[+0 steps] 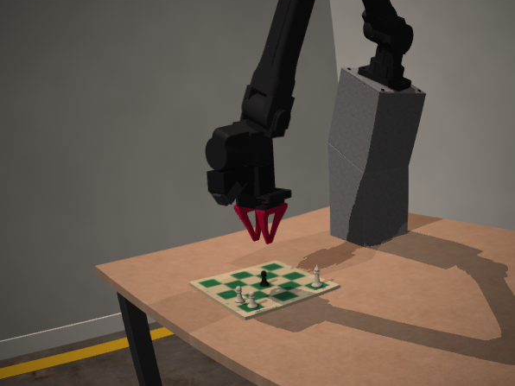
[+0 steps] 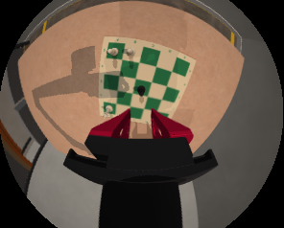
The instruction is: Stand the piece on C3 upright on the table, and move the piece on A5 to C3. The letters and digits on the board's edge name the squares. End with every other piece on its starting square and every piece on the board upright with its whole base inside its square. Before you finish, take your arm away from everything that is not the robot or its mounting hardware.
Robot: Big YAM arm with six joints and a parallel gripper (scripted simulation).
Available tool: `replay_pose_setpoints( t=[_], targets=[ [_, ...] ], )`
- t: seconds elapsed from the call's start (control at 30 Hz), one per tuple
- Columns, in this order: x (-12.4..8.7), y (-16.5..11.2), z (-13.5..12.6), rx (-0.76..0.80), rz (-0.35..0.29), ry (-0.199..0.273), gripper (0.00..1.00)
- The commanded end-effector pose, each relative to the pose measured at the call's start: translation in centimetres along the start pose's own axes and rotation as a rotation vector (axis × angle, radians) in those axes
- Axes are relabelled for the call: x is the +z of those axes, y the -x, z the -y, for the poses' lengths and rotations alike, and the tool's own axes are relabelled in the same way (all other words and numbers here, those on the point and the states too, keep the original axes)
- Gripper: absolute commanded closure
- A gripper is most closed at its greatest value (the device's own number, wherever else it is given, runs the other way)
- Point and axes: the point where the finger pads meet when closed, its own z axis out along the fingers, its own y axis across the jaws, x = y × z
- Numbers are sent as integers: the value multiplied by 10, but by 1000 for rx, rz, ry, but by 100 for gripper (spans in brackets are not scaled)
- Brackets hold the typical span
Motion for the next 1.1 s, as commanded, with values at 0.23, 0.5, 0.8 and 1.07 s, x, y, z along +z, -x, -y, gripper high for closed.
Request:
replay_pose_setpoints(
  t=[0.23, 0.5, 0.8, 1.07],
  targets=[
    [7, 10, -2, -4, 21, -1, 67],
    [15, 10, -3, -5, 21, -1, 67],
    [29, 7, -2, -3, 15, -1, 67],
    [40, 6, -2, -2, 14, -1, 67]
  ],
)
